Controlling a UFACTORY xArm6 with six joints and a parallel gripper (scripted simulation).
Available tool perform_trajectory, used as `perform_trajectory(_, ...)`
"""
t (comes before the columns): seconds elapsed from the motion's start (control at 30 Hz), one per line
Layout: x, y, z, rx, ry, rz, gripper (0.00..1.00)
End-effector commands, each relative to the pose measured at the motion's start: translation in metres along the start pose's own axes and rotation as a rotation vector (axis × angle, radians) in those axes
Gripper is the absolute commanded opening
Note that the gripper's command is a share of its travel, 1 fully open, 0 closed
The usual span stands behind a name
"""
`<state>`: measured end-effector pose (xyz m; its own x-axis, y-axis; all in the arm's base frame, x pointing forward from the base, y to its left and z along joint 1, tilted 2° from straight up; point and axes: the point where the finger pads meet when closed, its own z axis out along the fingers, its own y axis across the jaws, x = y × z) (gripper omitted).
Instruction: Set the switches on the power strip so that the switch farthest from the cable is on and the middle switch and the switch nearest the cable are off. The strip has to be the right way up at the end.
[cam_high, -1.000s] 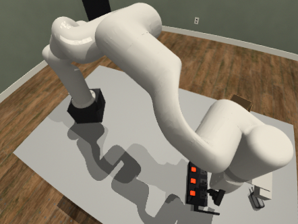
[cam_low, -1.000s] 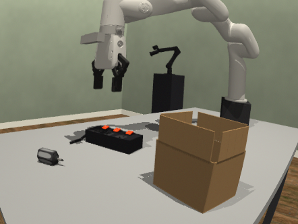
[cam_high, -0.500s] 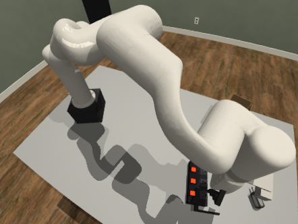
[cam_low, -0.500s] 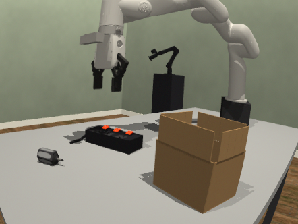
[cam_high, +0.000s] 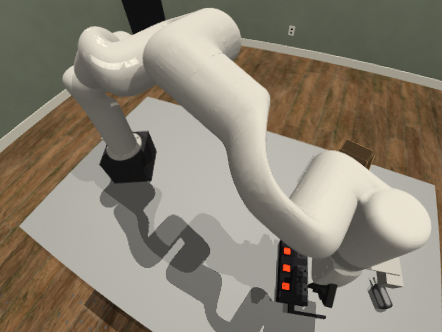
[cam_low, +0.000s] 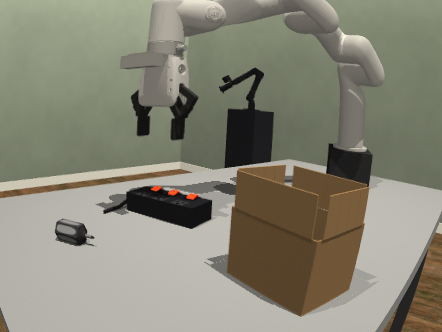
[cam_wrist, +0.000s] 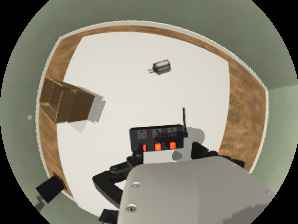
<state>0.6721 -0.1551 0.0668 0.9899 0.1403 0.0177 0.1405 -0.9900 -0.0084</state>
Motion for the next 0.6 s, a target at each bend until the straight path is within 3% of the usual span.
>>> perform_trajectory(0.0, -0.003, 0.001, 0.004, 0.0, 0.014, -0.189, 1.0)
perform_trajectory(0.47, -0.036, -0.003, 0.042, -0.004, -0.018, -0.855, 1.0)
perform_trajectory(0.53, -0.036, -0.003, 0.042, -0.004, -0.018, -0.855, 1.0)
perform_trajectory(0.57, -0.038, -0.003, 0.044, -0.002, -0.022, -0.988, 1.0)
